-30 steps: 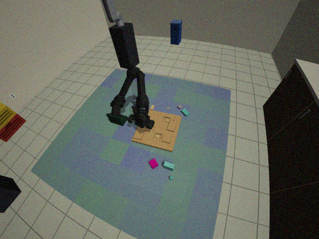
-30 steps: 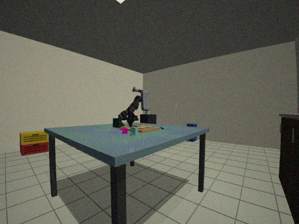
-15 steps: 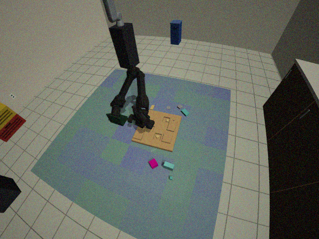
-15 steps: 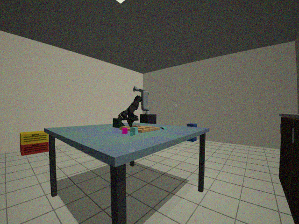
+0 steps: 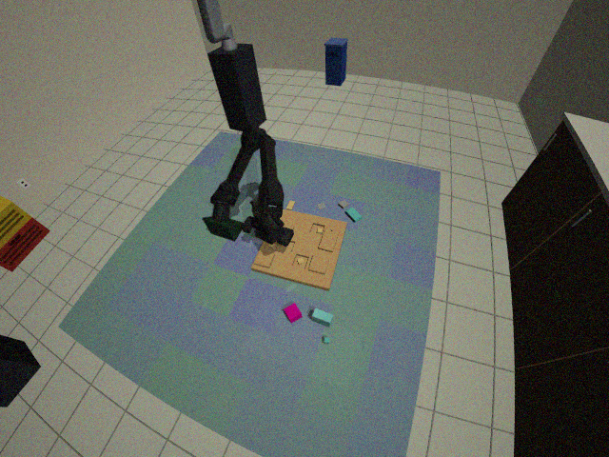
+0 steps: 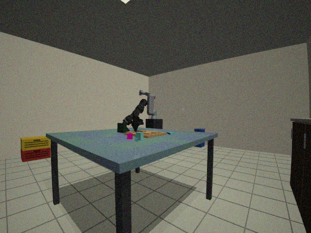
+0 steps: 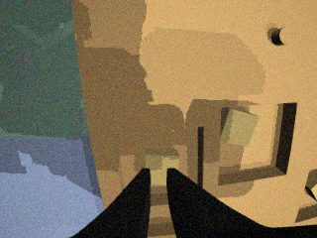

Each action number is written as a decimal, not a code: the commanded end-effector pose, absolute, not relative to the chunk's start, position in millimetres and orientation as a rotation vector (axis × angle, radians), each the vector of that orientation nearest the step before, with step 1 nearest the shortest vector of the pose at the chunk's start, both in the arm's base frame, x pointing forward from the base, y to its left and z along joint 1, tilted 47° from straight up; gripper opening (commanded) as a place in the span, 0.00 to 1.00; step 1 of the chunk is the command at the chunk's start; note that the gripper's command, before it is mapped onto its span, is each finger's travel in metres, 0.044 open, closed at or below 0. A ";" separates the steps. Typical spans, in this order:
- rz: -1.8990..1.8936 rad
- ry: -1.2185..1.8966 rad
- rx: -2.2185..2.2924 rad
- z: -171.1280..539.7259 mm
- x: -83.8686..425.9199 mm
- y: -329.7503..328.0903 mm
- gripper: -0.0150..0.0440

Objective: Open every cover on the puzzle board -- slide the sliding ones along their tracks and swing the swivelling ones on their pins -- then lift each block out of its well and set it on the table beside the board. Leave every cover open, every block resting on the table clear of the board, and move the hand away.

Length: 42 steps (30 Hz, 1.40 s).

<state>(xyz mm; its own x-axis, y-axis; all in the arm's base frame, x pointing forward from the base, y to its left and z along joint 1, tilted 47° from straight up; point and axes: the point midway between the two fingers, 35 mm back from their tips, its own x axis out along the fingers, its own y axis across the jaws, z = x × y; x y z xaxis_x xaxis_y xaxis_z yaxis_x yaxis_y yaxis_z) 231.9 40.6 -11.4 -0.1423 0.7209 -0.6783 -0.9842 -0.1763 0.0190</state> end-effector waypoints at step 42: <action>1.659 0.555 -0.649 0.1 235.9 26.2 0.50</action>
<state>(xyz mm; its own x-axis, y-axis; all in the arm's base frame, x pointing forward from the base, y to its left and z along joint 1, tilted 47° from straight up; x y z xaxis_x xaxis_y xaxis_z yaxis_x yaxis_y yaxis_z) 236.3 25.6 0.3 -0.1356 0.7147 -0.6862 -0.9836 -0.1803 0.0065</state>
